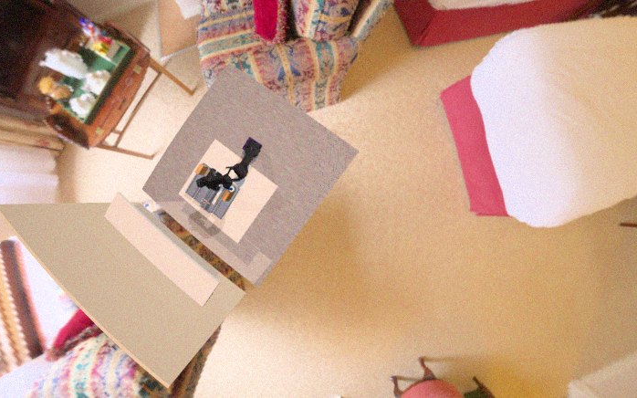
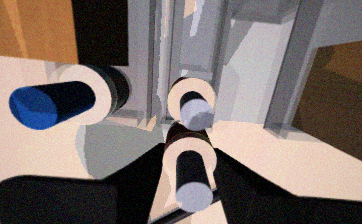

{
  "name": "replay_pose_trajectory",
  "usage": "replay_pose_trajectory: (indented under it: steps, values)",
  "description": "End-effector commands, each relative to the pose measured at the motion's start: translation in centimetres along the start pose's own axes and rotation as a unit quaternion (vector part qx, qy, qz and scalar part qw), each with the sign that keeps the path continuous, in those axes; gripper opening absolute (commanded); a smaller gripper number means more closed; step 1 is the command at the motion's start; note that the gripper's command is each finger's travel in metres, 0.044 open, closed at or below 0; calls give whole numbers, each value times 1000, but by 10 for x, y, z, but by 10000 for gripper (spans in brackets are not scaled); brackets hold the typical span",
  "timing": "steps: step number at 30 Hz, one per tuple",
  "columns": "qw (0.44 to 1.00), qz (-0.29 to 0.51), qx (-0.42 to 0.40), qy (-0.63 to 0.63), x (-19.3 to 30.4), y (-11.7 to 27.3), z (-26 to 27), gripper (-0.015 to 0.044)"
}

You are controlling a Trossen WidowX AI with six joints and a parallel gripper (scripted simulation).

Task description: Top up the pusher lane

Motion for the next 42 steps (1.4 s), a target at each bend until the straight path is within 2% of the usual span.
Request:
replay_pose_trajectory:
  steps: [1, 42]
  values:
    - [1000, -11, 2, 6, -8, 2, -1, 0]
    - [1000, -11, 2, 6, -22, 5, -3, 0]
Point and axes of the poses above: the point midway between the two fingers, 35 mm back from their tips, its own y axis back along the fingers, its own z axis across the jaws, x = y × z, the point moved 3 cm from there along y, back along the fingers, and after that the axes turned 12 degrees about y, right-handed, at the moved point
